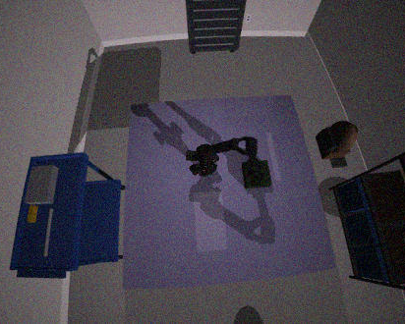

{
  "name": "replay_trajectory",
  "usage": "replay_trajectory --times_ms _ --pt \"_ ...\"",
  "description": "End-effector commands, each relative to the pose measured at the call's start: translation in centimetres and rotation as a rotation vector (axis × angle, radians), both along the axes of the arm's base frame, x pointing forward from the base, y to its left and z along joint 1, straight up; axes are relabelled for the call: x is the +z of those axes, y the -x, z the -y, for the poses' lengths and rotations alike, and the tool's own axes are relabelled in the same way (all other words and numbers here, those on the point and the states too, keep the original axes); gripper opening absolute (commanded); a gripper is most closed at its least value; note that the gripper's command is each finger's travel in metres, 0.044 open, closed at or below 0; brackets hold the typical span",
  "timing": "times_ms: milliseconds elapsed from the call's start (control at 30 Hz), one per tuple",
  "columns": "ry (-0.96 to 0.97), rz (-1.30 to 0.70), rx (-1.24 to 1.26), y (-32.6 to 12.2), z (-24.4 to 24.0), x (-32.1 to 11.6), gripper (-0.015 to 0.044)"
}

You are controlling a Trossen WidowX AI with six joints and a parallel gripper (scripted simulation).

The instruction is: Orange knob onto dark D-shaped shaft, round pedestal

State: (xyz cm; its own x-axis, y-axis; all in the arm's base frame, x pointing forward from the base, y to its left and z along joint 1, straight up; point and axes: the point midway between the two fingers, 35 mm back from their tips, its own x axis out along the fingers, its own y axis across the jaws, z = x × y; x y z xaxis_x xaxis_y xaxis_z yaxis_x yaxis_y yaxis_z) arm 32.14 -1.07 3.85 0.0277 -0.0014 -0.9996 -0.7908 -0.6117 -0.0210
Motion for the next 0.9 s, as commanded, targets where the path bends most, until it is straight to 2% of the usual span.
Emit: replay_trajectory --times_ms 0,233,467,700,867 --pt "0.000 0.000 -0.005 0.0 0.0 0.0 0.0263" --pt "0.000 0.000 -0.005 0.0 0.0 0.0 0.0440" --pt "0.000 0.000 -0.005 0.0 0.0 0.3 0.0440" --pt "0.000 0.000 0.000 0.2 0.0 9.3 0.0440" --pt "0.000 0.000 0.000 0.0 0.0 9.5 0.0440"
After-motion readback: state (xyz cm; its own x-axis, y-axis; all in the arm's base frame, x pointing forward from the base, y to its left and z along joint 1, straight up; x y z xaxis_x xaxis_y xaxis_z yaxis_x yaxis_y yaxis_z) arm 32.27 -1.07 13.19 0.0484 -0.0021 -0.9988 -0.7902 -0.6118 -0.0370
